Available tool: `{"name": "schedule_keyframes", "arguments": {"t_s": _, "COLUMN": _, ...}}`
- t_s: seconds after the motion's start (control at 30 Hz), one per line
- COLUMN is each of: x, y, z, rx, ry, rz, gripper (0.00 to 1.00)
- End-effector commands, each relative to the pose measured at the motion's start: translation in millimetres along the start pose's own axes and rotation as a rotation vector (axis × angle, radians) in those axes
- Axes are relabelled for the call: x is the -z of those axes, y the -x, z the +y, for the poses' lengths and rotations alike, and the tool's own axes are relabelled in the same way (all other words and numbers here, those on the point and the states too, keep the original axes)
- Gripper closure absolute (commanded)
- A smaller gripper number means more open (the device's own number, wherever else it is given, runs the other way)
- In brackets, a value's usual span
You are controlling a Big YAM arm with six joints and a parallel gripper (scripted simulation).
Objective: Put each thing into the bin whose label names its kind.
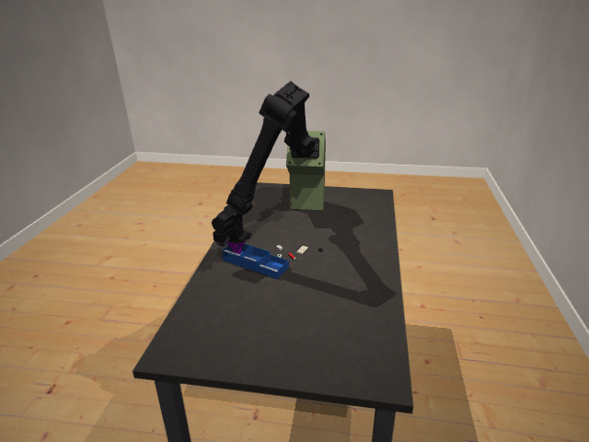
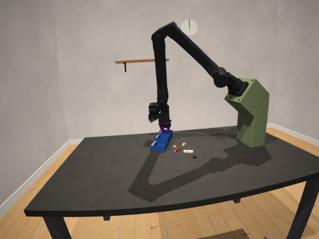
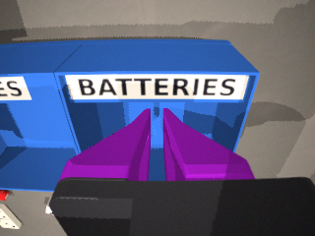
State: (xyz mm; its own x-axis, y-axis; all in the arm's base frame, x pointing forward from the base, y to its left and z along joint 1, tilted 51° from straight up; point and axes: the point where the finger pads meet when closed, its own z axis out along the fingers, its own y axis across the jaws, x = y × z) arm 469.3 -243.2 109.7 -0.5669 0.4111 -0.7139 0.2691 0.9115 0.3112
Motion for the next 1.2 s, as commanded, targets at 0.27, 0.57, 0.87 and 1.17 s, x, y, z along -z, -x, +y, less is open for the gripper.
{"name": "schedule_keyframes", "arguments": {"t_s": 0.27, "x": 14, "y": 12, "z": -1, "rx": 0.002, "ry": -0.009, "rz": -0.031, "gripper": 0.92}}
{"name": "schedule_keyframes", "arguments": {"t_s": 0.57, "x": 26, "y": 8, "z": -1, "rx": 0.010, "ry": -0.007, "rz": -0.022, "gripper": 0.92}}
{"name": "schedule_keyframes", "arguments": {"t_s": 0.87, "x": 36, "y": 10, "z": -4, "rx": 0.007, "ry": -0.013, "rz": -0.027, "gripper": 0.92}}
{"name": "schedule_keyframes", "arguments": {"t_s": 1.17, "x": 61, "y": 7, "z": -4, "rx": 0.006, "ry": -0.012, "rz": -0.024, "gripper": 0.92}}
